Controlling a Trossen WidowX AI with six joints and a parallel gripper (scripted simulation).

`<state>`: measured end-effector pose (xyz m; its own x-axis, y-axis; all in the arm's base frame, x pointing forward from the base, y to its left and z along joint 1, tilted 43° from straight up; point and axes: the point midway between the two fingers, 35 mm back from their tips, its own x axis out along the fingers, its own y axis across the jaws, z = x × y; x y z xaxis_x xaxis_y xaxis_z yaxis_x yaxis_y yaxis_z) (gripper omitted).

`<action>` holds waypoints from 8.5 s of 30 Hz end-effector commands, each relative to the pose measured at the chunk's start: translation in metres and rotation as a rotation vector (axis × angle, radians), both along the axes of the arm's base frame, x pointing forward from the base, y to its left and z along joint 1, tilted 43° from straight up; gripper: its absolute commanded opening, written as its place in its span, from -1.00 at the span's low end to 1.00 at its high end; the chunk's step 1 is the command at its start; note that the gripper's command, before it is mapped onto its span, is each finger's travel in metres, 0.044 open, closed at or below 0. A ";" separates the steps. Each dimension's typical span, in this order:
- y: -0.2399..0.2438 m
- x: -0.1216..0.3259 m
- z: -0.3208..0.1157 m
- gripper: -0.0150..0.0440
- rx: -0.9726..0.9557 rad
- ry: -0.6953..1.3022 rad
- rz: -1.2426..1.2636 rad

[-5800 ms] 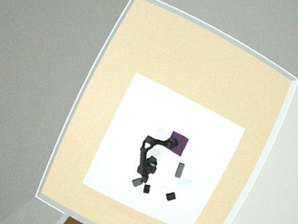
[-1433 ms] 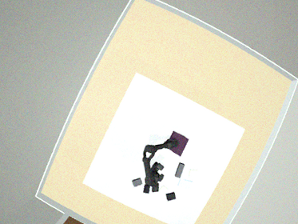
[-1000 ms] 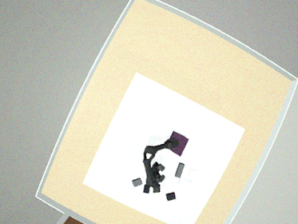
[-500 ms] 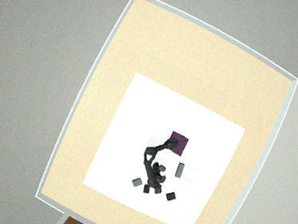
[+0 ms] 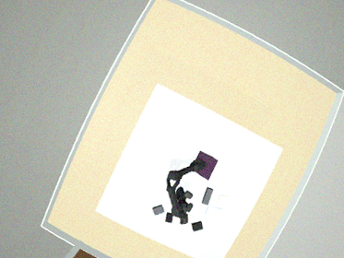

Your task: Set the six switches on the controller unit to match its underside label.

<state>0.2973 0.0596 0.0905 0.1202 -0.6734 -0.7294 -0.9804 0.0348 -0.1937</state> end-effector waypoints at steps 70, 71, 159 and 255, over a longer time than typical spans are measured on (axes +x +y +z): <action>0.027 0.010 -0.055 0.65 0.001 0.010 -0.011; 0.028 0.011 -0.055 0.65 0.001 0.010 -0.011; 0.034 0.023 -0.121 0.65 0.002 0.009 -0.011; 0.004 0.016 -0.092 1.00 0.013 0.006 -0.012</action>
